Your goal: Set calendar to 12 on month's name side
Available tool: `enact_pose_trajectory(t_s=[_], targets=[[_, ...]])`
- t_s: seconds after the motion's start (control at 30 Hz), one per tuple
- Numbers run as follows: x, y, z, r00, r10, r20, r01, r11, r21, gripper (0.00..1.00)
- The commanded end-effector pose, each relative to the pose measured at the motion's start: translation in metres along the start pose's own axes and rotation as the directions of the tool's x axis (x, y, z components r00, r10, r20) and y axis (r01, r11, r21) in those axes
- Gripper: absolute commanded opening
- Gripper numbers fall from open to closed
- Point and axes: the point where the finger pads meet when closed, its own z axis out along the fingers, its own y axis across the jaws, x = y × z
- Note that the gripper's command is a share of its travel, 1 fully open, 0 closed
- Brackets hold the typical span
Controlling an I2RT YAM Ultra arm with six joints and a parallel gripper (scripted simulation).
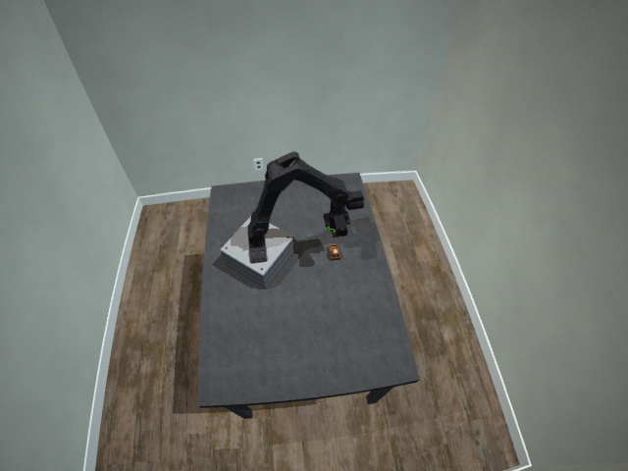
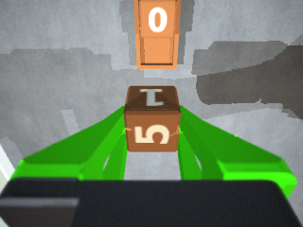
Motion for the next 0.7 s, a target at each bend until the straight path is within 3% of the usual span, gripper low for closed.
enact_pose_trajectory(t_s=[0.0,0.1,0.67], targets=[[0.048,0.000,0.001,1.000,-0.005,-0.006,0.005,1.000,-0.002,0.26],[0.083,-0.004,0.005,1.000,-0.005,-0.007,0.005,1.000,-0.002,0.26],[0.084,-0.004,0.007,1.000,-0.005,-0.007,0.005,1.000,-0.002,0.26]])
